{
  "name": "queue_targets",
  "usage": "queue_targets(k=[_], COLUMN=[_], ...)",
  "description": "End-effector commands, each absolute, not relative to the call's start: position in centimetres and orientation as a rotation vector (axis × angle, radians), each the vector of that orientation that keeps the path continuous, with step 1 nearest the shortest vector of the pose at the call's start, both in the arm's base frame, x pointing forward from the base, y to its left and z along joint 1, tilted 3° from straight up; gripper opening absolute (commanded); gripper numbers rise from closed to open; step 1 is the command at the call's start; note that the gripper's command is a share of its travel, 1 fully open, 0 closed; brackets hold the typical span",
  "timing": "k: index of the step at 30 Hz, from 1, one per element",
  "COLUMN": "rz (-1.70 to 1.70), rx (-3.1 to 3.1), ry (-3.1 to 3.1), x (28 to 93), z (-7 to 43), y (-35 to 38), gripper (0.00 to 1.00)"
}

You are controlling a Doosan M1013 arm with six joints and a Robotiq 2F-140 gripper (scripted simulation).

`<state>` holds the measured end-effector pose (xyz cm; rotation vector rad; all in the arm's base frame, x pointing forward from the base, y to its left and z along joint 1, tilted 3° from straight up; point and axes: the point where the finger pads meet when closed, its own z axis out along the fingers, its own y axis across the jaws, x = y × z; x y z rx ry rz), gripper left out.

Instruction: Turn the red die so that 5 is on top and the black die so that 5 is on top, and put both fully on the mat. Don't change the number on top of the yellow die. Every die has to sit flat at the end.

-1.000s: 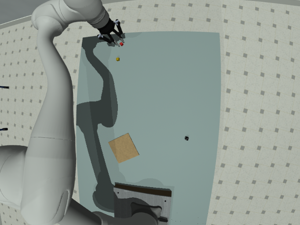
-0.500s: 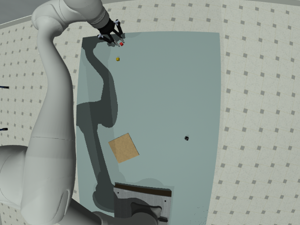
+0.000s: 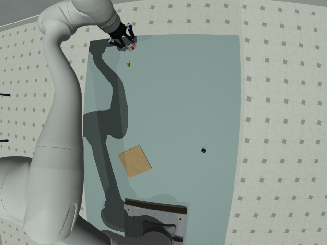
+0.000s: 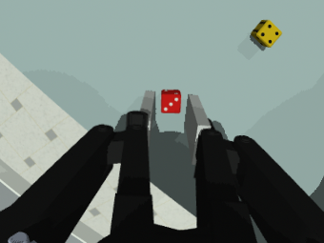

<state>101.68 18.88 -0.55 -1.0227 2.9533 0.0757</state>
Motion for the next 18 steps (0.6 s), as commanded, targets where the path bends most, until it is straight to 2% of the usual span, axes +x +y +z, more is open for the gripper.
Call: queue_targets(k=[1,18], rz=[0.076,0.076], rx=[-1.023,-1.023], ry=[2.953,2.953], x=[101.68,101.68], z=[-0.66,-0.99], y=[18.89,18.91], gripper=[0.27,0.27])
